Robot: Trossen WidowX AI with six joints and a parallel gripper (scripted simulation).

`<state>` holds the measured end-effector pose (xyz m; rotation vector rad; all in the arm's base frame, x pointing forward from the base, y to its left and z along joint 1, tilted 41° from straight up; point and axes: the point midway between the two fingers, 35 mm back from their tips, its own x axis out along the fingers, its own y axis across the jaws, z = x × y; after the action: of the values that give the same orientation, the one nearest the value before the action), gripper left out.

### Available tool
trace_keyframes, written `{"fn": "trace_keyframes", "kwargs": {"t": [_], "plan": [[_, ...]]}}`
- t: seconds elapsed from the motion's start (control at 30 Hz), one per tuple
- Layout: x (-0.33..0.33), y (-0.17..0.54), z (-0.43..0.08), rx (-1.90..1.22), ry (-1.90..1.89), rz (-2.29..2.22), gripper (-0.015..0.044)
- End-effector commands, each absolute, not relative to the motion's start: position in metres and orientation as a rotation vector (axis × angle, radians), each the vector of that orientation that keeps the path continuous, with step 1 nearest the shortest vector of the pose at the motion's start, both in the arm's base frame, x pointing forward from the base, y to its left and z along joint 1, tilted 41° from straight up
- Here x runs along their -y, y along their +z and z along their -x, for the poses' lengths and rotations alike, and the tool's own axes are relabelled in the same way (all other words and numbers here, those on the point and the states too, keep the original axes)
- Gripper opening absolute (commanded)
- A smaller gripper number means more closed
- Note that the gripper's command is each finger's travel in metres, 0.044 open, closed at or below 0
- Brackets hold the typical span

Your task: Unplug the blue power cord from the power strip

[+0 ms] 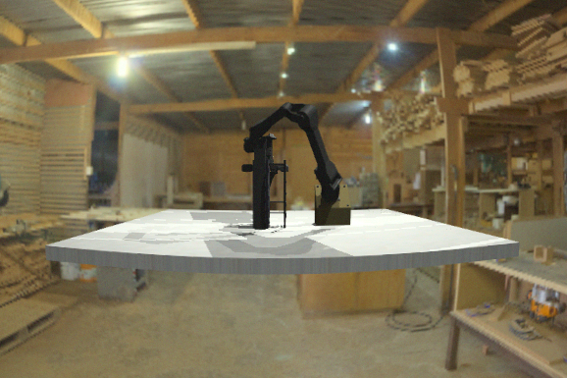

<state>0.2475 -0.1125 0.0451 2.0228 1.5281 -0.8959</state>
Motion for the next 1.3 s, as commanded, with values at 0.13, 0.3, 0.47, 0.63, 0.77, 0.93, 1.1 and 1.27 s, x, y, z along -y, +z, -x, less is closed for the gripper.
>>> {"fn": "trace_keyframes", "kwargs": {"t": [0.13, 0.3, 0.47, 0.63, 0.77, 0.93, 1.1, 1.27], "plan": [[0.138, 0.031, -0.238, -1.491, -0.946, -1.989, 0.0000], [0.132, 0.033, -0.240, -1.493, -0.942, -1.992, 0.0079], [0.130, 0.033, -0.240, -1.493, -0.941, -1.992, 0.0210], [0.130, 0.033, -0.240, -1.493, -0.941, -1.992, 0.0341], [0.151, 0.022, -0.235, -1.490, -0.944, -1.990, 0.0440], [0.182, 0.003, -0.223, -1.490, -0.944, -1.989, 0.0440], [0.182, 0.003, -0.223, -1.490, -0.944, -1.989, 0.0440], [0.182, 0.003, -0.223, -1.490, -0.944, -1.989, 0.0440]]}}
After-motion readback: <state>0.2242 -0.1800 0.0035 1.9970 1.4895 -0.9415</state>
